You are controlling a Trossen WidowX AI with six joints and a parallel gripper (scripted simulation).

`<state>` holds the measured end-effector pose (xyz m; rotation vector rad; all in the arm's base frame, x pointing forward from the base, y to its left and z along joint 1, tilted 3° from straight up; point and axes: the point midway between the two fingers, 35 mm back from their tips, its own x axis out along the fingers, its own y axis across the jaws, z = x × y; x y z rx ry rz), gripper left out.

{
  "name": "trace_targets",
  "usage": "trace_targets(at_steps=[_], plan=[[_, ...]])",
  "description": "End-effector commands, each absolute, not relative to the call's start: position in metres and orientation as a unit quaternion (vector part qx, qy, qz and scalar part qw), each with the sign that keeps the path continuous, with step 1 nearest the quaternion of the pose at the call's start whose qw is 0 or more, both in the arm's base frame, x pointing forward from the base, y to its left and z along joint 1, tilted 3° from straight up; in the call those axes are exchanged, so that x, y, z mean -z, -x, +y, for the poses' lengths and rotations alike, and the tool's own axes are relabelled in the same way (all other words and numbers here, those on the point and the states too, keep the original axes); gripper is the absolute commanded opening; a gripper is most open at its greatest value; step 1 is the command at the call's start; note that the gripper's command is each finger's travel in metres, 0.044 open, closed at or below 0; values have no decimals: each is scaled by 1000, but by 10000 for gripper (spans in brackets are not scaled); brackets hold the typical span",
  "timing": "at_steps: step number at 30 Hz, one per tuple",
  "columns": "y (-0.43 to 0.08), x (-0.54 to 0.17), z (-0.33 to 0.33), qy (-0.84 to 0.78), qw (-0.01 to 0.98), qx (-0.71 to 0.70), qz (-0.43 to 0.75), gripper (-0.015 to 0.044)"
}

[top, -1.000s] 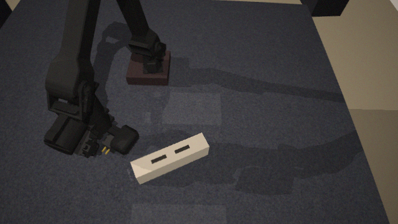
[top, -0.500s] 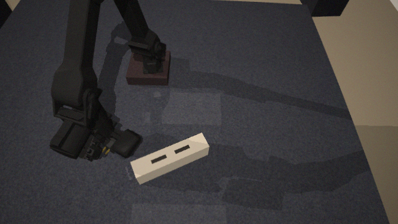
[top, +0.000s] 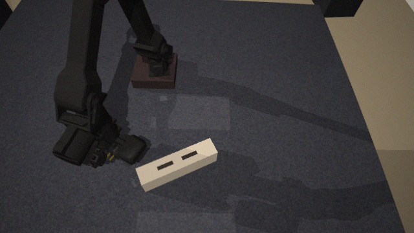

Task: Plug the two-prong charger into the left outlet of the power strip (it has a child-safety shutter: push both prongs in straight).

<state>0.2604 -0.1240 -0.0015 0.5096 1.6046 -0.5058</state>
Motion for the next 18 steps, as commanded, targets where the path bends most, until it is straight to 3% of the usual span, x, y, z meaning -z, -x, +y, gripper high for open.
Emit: trace_targets(at_steps=[1,7,10,18], plan=[[-261,1,-124,-223,638,222,702,125],[-261,1,-124,-223,638,222,702,65],[-261,-4,-124,-223,638,221,703,0],[-259,-39,-122,-224,636,221,704,0]])
